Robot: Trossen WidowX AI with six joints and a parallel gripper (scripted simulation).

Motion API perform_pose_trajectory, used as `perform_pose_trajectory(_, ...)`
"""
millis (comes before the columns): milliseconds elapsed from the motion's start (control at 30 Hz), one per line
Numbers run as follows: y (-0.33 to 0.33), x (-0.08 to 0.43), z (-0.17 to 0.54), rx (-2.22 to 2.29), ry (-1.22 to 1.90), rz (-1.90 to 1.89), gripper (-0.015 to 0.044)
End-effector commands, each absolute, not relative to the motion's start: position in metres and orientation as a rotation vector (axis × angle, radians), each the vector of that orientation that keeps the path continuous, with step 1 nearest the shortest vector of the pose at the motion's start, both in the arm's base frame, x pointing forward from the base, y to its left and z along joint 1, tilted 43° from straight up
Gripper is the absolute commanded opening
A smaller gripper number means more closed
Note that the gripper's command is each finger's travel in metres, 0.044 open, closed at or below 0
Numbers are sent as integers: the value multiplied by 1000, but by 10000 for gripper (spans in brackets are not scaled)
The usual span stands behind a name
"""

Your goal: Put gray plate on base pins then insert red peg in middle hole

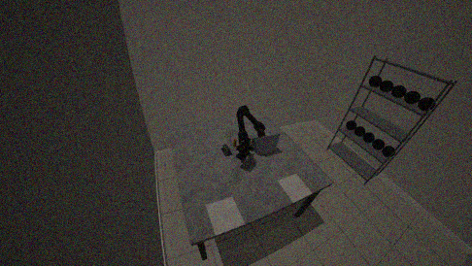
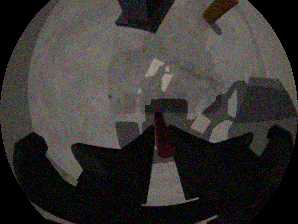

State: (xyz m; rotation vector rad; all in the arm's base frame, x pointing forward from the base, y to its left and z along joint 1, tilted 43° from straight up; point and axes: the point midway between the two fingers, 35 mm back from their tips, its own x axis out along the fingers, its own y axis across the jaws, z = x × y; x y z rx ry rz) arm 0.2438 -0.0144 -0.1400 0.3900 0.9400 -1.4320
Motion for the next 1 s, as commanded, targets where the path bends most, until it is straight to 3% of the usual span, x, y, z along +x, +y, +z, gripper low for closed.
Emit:
perform_pose_trajectory(0,-15,244,-140,384,940,-1429,0)
perform_pose_trajectory(967,24,256,-101,389,944,-1424,0)
